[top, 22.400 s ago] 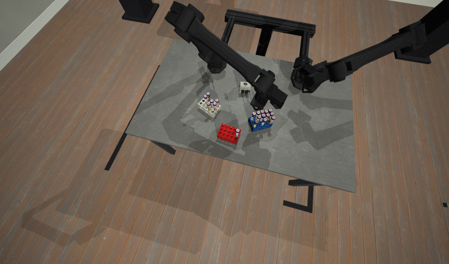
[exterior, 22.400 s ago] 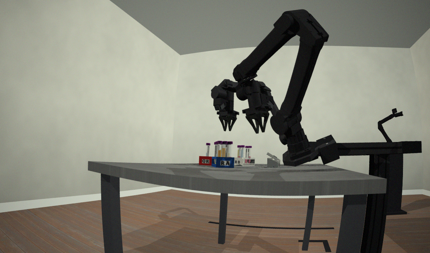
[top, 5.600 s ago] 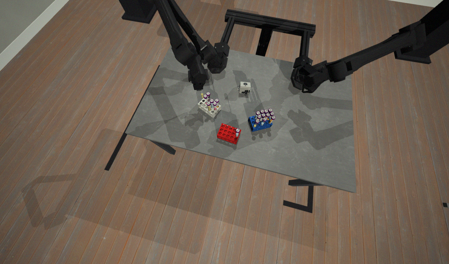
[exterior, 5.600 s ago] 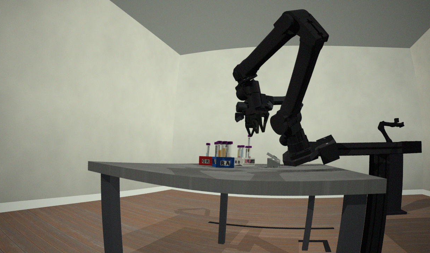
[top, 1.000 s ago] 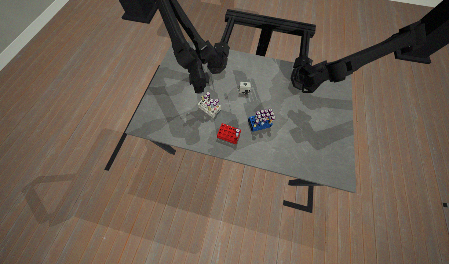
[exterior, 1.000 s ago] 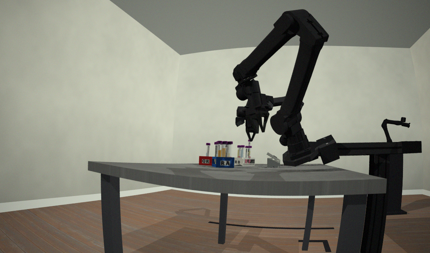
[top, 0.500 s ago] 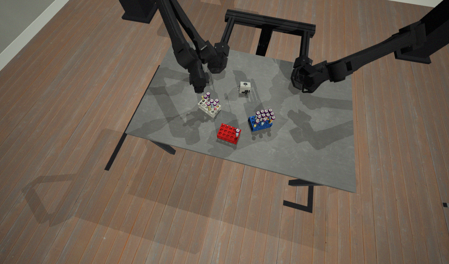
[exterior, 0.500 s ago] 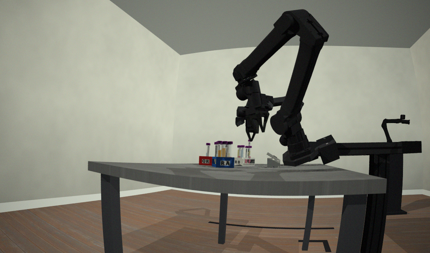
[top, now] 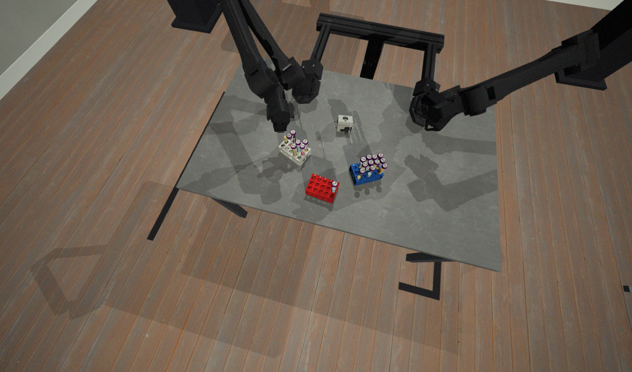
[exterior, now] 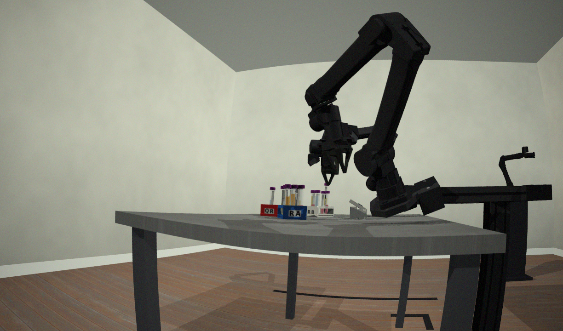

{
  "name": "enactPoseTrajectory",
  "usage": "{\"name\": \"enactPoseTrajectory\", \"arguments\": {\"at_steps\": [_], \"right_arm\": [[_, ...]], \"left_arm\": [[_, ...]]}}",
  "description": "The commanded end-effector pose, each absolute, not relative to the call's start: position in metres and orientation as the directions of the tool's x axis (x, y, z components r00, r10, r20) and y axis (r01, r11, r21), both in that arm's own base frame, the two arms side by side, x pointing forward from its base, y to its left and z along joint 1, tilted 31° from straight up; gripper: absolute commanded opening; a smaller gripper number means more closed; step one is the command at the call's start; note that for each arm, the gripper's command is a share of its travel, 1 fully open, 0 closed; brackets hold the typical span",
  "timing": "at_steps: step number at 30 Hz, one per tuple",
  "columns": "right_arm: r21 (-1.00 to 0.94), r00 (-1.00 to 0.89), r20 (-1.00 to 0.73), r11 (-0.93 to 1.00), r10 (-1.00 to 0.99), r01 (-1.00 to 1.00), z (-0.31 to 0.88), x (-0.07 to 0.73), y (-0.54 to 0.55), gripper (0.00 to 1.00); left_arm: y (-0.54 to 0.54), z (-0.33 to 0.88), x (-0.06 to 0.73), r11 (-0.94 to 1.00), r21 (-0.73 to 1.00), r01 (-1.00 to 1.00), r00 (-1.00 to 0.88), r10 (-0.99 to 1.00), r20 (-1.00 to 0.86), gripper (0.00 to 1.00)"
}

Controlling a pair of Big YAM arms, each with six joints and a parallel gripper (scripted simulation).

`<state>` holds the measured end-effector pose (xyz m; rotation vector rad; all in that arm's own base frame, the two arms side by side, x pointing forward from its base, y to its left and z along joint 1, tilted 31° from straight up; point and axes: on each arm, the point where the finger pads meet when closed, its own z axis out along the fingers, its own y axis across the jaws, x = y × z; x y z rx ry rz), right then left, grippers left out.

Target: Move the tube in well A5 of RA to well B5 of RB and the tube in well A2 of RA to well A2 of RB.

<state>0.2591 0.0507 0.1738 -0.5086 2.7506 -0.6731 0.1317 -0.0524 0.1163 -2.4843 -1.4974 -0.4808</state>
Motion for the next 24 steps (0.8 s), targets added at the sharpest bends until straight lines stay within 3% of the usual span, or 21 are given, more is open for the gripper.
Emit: {"name": "enactPoseTrajectory", "arguments": {"at_steps": [1,24], "right_arm": [[-0.487,-0.904,-0.158,0.828,-0.397,-0.278,0.1685,0.2593,0.0481,0.0],[-0.487,-0.905,-0.154,0.827,-0.396,-0.279,0.1588,0.2632,0.0432,0.0]], "left_arm": [[-0.0587,0.1254,0.1374,-0.467,0.021,0.884,0.427,0.826,0.367,0.3],[-0.0587,0.1254,0.1374,-0.467,0.021,0.884,0.427,0.826,0.367,0.3]]}}
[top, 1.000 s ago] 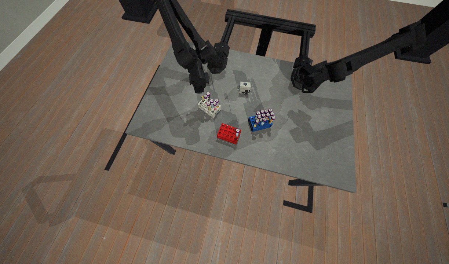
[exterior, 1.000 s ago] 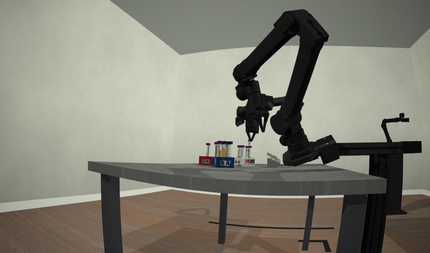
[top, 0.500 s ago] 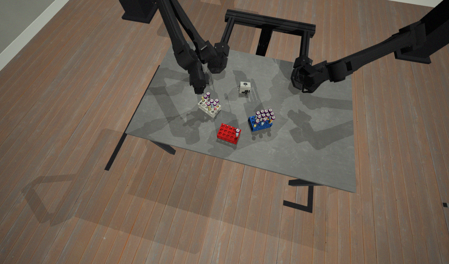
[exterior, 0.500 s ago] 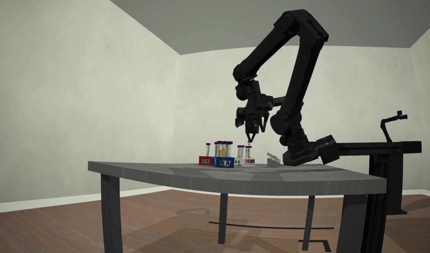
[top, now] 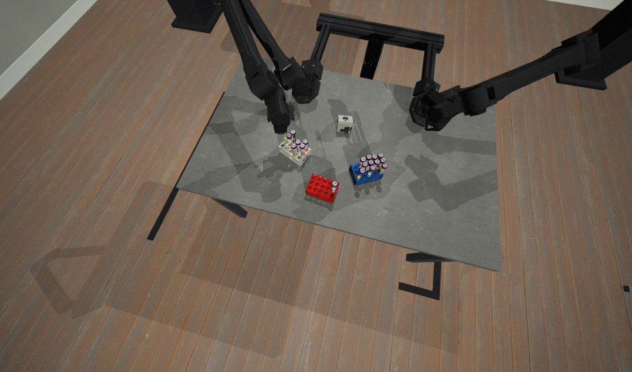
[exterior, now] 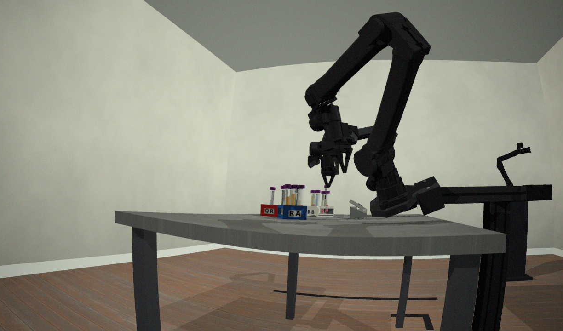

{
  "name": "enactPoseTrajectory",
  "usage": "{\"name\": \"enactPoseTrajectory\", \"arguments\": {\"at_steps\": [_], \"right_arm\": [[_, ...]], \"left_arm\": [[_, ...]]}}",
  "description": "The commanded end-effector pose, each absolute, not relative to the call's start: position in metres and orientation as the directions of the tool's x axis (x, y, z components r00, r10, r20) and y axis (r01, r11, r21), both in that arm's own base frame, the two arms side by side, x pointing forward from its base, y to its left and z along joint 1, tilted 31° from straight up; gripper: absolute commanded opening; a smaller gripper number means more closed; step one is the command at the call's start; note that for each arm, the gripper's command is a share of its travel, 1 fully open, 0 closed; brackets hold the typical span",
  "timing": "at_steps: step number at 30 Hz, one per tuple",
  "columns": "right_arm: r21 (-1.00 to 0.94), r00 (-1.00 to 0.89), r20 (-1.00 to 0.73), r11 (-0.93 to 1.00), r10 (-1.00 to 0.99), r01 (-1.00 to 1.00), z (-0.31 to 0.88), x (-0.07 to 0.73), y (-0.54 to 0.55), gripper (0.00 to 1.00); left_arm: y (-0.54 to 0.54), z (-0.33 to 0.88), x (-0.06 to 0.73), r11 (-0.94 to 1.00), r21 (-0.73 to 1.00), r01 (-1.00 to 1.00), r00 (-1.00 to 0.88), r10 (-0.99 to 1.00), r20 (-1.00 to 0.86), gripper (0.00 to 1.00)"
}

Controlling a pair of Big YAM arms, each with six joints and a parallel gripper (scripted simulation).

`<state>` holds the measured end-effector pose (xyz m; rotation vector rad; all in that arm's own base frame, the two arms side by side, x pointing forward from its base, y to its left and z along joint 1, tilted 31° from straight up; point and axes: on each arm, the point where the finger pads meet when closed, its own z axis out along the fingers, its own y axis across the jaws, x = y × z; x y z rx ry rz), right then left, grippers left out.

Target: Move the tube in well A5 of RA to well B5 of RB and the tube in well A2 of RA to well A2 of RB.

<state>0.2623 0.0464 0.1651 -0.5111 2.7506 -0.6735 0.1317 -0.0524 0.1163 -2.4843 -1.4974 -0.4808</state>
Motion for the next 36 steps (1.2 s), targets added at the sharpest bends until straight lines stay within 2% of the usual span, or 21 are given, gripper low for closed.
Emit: {"name": "enactPoseTrajectory", "arguments": {"at_steps": [1,36], "right_arm": [[-0.487,-0.905,-0.154,0.828,-0.396,-0.279,0.159,0.263,0.043,0.0],[-0.483,-0.9,-0.183,0.833,-0.397,-0.269,0.165,0.27,0.046,0.0]], "left_arm": [[-0.059,0.125,0.137,-0.467,0.021,0.884,0.427,0.826,0.367,0.3],[-0.059,0.125,0.137,-0.467,0.021,0.884,0.427,0.826,0.367,0.3]]}}
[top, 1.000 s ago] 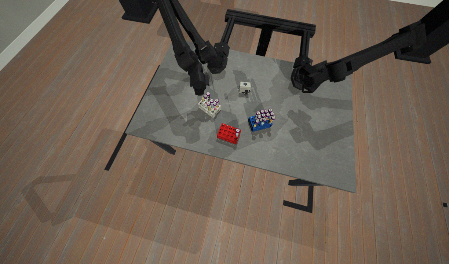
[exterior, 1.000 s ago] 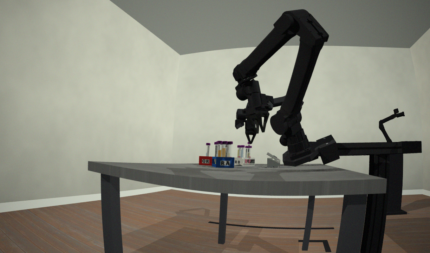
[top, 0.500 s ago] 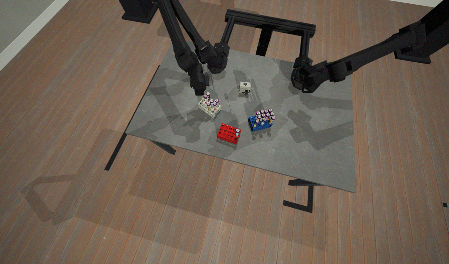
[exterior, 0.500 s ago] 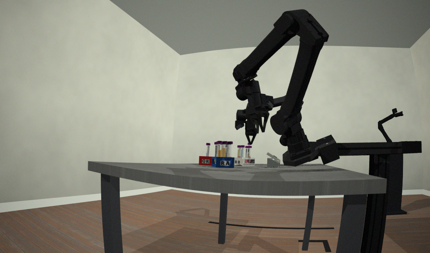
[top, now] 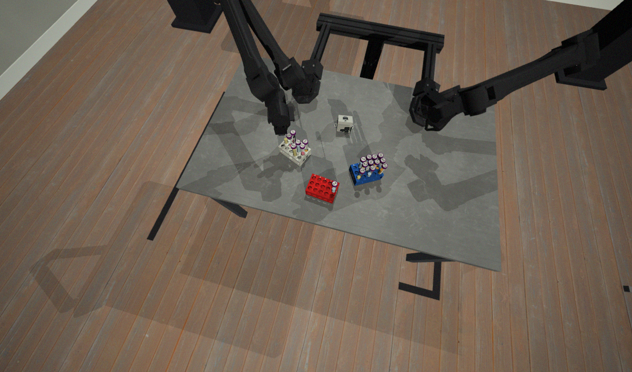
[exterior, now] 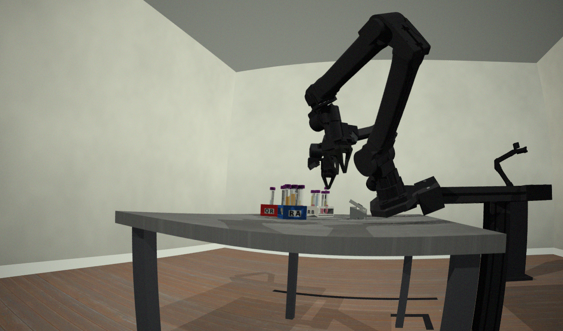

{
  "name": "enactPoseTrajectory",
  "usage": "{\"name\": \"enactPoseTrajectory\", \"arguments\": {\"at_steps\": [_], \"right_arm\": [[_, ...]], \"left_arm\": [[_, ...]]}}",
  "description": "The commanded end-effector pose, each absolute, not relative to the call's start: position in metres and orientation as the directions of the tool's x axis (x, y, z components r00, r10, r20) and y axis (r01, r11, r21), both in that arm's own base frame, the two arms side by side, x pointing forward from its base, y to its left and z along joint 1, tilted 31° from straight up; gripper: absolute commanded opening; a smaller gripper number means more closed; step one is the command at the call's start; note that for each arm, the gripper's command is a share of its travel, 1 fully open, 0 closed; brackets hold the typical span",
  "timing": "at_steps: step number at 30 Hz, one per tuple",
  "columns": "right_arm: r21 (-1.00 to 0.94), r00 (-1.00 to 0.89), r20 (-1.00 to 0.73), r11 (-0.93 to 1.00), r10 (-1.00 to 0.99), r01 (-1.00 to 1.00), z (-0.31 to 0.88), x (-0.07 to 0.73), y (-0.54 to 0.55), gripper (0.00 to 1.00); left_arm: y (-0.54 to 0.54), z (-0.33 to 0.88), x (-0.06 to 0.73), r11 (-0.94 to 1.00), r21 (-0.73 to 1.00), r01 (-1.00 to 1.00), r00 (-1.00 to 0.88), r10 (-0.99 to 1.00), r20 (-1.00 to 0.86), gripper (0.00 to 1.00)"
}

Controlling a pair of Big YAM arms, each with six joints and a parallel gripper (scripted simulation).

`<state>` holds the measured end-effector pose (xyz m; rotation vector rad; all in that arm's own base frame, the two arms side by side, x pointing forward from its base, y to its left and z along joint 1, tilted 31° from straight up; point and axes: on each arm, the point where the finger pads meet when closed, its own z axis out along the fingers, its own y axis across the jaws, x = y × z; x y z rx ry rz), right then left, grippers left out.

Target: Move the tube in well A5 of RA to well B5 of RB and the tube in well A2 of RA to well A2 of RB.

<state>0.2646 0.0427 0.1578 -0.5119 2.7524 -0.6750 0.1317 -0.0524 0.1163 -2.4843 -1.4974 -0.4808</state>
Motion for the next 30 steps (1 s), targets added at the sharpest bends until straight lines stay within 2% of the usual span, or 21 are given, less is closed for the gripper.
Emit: {"name": "enactPoseTrajectory", "arguments": {"at_steps": [1,30], "right_arm": [[-0.483,-0.9,-0.183,0.833,-0.397,-0.269,0.165,0.27,0.046,0.0],[-0.488,-0.906,-0.152,0.827,-0.396,-0.28,0.148,0.268,0.038,0.0]], "left_arm": [[-0.059,0.125,0.137,-0.467,0.021,0.884,0.427,0.826,0.367,0.3],[-0.059,0.125,0.137,-0.467,0.021,0.884,0.427,0.826,0.367,0.3]]}}
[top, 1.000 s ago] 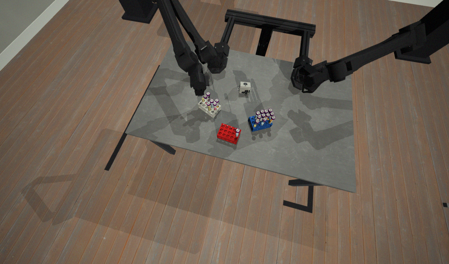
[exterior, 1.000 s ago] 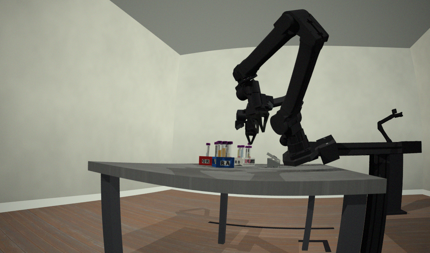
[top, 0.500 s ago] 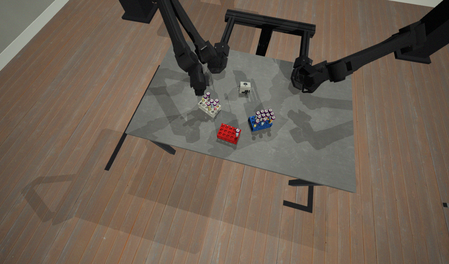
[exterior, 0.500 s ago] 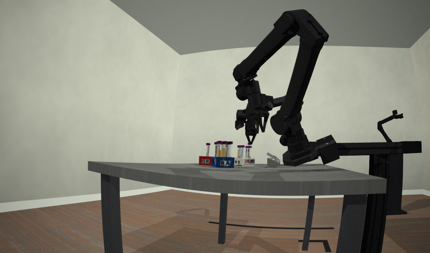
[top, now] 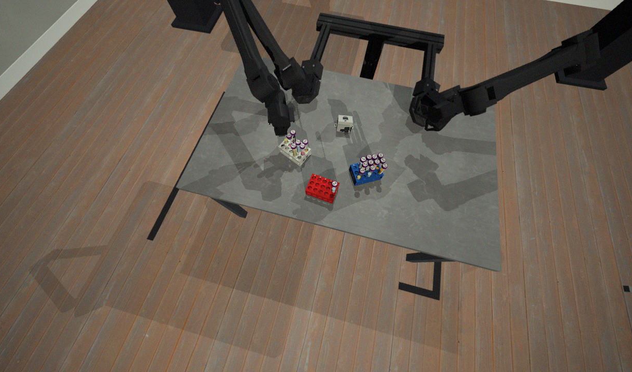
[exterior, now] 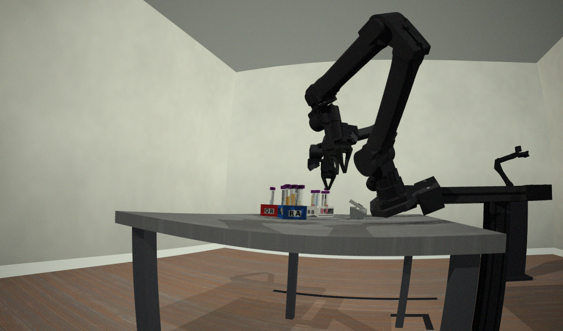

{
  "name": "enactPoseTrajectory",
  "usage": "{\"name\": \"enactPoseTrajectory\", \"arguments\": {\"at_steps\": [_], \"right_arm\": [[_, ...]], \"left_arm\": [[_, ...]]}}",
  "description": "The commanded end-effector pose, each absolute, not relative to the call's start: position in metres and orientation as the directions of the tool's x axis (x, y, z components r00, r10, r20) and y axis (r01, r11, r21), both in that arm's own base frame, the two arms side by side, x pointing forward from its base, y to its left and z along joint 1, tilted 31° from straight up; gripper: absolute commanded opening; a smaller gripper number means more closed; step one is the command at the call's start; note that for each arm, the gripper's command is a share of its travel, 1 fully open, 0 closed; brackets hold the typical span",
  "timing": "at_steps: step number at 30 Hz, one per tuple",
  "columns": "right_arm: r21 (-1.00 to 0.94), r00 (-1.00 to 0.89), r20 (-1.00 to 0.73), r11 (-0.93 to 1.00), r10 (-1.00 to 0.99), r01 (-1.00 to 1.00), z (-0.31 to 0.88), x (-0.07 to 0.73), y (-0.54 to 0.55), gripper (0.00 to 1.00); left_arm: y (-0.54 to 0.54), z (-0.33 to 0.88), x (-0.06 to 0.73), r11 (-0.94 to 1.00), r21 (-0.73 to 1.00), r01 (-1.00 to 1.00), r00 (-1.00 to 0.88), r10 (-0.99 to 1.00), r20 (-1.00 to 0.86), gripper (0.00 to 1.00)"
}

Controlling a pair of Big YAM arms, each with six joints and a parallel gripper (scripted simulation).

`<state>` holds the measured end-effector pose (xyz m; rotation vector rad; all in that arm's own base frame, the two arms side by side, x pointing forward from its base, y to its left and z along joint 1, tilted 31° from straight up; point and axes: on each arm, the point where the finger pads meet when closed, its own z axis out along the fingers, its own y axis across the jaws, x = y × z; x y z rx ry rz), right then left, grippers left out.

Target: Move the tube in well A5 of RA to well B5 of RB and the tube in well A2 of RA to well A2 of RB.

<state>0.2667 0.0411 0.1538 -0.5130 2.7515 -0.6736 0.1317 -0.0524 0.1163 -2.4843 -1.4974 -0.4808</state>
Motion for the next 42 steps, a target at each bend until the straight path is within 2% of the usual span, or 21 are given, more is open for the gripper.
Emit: {"name": "enactPoseTrajectory", "arguments": {"at_steps": [1,42], "right_arm": [[-0.488,-0.906,-0.152,0.827,-0.396,-0.28,0.147,0.268,0.037,0.0],[-0.485,-0.9,-0.182,0.832,-0.397,-0.269,0.146,0.277,0.037,0.0]], "left_arm": [[-0.059,0.125,0.137,-0.467,0.021,0.884,0.427,0.826,0.367,0.3],[-0.059,0.125,0.137,-0.467,0.021,0.884,0.427,0.826,0.367,0.3]]}}
